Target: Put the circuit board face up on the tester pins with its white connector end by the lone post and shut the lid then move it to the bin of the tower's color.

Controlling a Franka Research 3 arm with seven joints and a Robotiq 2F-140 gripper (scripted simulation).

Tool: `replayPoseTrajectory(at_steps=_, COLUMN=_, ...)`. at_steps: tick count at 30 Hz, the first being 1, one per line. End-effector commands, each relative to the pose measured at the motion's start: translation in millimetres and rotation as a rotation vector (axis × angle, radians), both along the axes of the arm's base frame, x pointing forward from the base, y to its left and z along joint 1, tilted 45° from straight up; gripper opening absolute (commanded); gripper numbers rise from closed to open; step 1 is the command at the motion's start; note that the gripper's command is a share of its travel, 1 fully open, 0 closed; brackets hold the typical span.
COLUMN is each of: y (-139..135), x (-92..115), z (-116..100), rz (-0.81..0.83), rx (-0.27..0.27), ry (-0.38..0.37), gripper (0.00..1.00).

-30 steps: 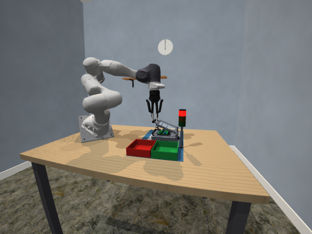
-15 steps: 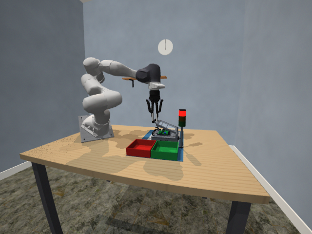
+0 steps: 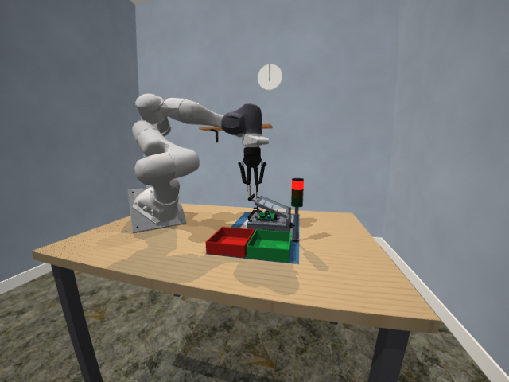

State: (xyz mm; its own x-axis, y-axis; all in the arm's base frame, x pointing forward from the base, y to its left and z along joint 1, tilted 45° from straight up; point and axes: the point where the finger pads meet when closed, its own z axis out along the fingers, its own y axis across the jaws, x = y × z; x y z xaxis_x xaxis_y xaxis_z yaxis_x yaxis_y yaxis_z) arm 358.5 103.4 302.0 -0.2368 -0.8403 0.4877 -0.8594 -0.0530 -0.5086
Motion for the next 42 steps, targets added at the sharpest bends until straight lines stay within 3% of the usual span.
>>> replayPoseTrajectory(at_steps=1, y=-0.1, x=-0.8, z=-0.3, rz=-0.001, rx=0.0, ry=0.0, gripper=0.16)
replayPoseTrajectory(at_steps=42, y=-2.5, x=-0.6, z=-4.5, rz=-0.001, rx=0.0, ry=0.0, gripper=0.16)
